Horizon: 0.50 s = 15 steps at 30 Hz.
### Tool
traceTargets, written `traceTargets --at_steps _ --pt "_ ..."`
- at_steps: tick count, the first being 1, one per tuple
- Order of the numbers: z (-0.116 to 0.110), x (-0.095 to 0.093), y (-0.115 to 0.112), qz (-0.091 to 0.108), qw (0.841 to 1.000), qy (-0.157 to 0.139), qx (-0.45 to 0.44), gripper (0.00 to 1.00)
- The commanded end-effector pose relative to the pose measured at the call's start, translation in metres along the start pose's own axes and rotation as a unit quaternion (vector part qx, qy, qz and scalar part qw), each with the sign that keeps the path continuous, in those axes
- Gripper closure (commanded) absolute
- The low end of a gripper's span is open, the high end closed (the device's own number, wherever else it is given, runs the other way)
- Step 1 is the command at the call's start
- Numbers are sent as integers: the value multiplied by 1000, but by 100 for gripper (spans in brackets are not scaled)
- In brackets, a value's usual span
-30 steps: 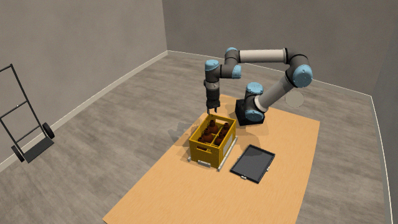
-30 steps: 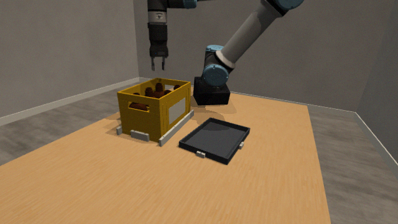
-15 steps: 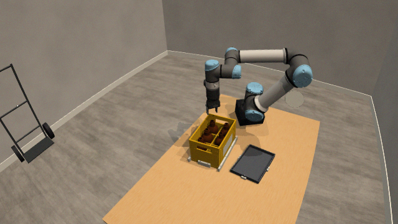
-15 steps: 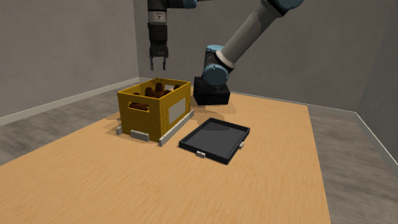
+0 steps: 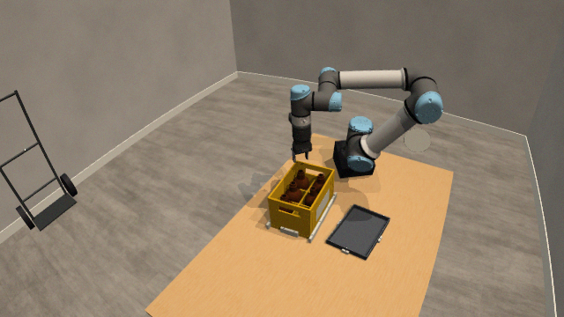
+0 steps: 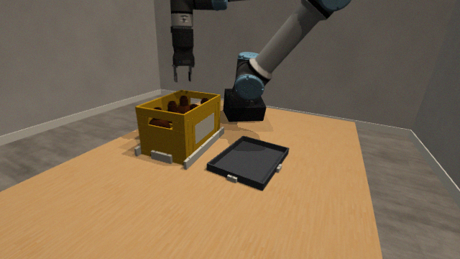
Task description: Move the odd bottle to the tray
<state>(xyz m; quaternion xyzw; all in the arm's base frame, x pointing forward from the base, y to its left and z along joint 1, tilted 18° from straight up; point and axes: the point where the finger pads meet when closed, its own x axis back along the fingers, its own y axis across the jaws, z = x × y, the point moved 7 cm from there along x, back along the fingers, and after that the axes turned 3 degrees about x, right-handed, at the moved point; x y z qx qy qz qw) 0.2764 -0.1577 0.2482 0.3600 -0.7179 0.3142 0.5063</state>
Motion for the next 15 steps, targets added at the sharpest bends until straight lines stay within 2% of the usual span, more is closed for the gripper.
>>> traceTargets --at_steps 1,15 --pt "0 -2 0 0 1000 0 0 0" --pt "0 -13 0 0 1000 0 0 0"
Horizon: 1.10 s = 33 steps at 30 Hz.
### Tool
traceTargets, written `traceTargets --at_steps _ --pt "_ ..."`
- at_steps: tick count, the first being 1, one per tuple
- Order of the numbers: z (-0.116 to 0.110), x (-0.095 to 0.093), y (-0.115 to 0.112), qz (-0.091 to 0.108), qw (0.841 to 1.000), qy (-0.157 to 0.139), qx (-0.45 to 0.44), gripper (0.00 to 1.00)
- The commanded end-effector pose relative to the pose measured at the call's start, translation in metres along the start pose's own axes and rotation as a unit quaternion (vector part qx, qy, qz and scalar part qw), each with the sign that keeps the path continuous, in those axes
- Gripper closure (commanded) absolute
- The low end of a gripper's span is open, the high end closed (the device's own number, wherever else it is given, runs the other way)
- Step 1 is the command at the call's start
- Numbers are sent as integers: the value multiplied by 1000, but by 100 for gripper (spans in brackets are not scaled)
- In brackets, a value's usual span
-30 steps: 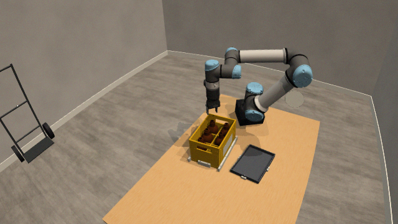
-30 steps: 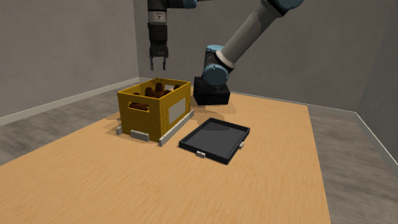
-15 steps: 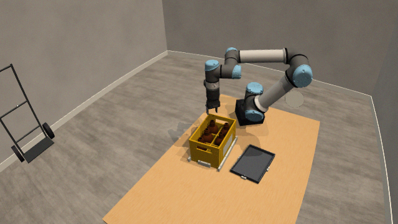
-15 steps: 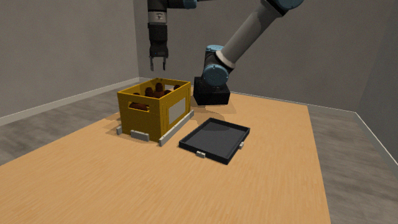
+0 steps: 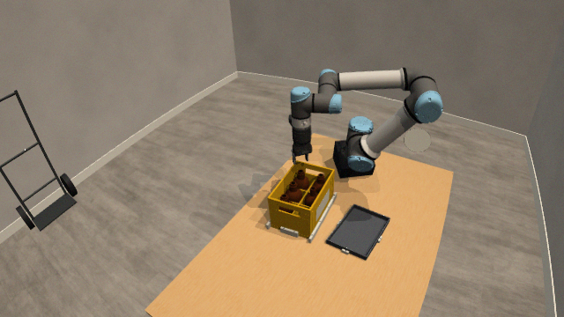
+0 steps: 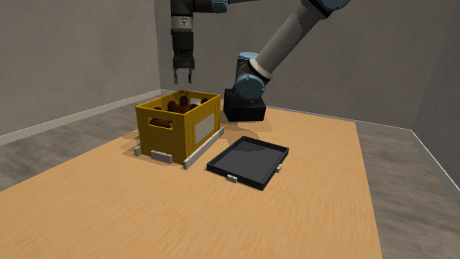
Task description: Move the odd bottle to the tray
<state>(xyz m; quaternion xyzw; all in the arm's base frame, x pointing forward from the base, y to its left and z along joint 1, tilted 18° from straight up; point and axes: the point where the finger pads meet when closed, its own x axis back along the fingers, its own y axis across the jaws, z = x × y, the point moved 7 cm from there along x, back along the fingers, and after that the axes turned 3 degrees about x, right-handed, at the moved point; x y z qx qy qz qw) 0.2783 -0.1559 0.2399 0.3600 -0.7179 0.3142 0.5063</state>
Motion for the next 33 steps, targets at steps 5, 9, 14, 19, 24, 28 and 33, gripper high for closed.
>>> traceTargets --at_steps 5,9,14,19,24,28,33 --pt "0 -11 0 0 1000 0 0 0" --pt "0 -14 0 0 1000 0 0 0" --pt "0 -21 0 0 1000 0 0 0" --pt "0 -26 0 0 1000 0 0 0" --pt "0 -29 0 0 1000 0 0 0" --pt "0 -32 0 0 1000 0 0 0" --pt "0 -34 0 0 1000 0 0 0"
